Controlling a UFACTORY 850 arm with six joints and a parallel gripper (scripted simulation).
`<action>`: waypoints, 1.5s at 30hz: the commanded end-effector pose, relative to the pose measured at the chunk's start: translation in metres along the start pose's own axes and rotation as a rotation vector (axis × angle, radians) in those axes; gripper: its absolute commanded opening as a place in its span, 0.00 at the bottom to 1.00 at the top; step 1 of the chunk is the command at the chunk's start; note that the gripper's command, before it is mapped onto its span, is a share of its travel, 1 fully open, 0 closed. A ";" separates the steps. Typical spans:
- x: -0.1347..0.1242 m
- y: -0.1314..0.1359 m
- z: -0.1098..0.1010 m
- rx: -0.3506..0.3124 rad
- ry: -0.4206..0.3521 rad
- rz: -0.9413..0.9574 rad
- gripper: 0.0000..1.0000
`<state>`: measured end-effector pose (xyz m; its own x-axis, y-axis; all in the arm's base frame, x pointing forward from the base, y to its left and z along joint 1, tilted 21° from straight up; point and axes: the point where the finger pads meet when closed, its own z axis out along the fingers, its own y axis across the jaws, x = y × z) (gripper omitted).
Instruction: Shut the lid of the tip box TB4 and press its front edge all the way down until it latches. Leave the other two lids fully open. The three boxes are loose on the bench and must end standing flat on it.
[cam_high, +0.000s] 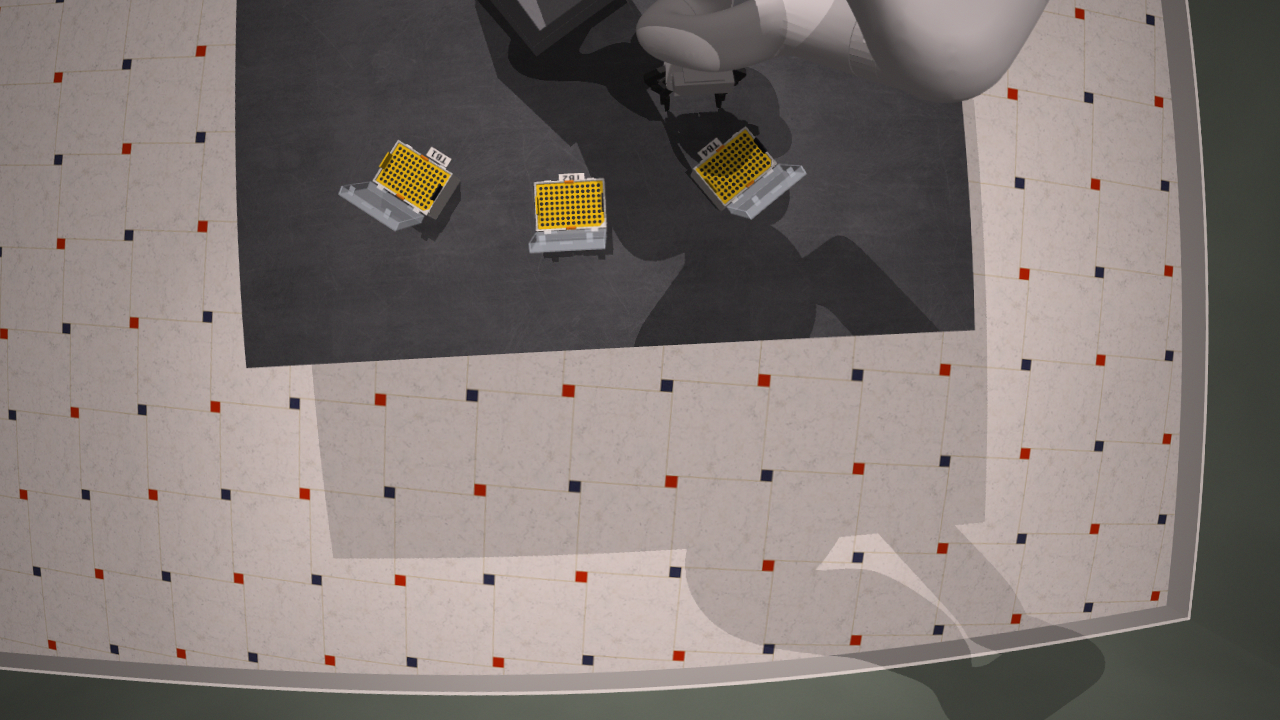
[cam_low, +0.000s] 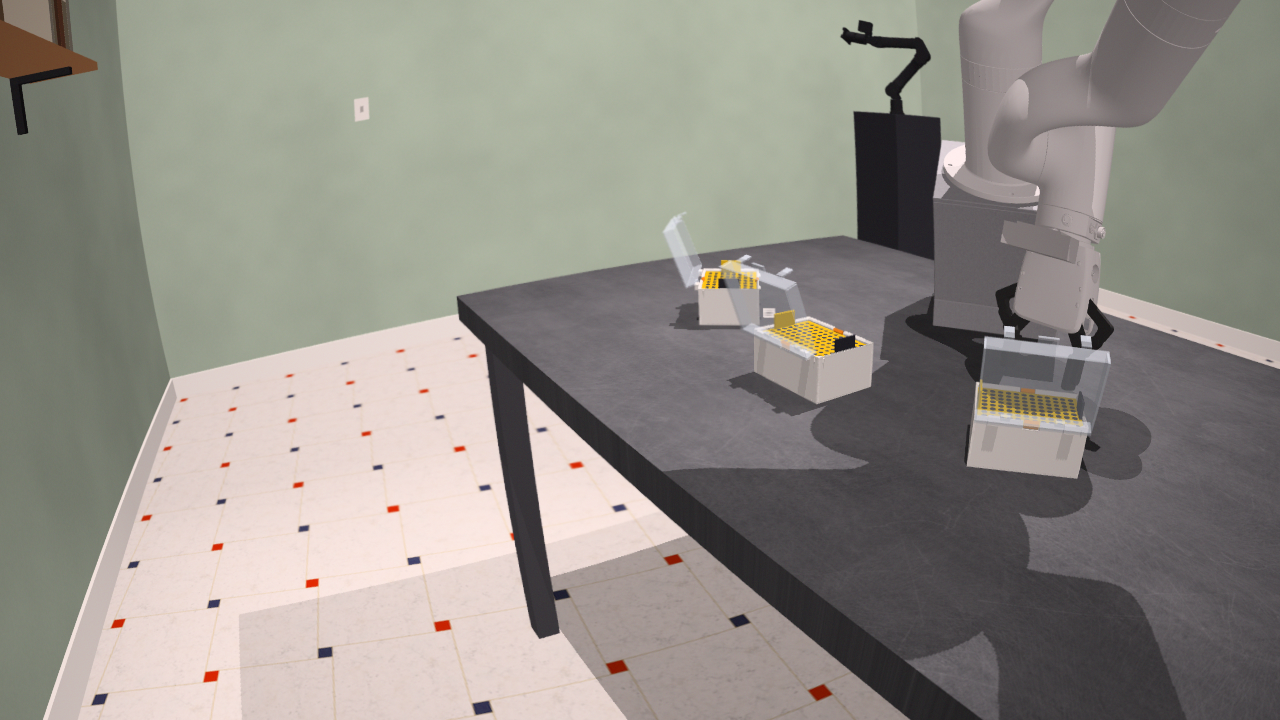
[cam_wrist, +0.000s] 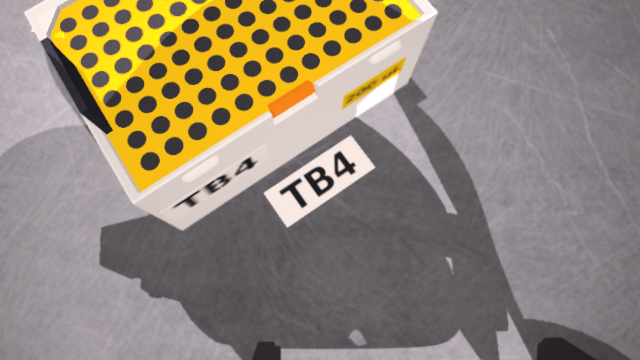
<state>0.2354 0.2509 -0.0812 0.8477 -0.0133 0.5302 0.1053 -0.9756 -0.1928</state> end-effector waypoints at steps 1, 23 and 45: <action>0.000 0.000 0.000 0.000 0.000 0.000 1.00; 0.000 0.000 0.000 0.000 0.000 0.000 1.00; 0.010 0.000 -0.039 0.000 0.000 0.000 1.00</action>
<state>0.2288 0.2455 -0.0597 0.8476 -0.0134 0.5304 0.1055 -0.9755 -0.1932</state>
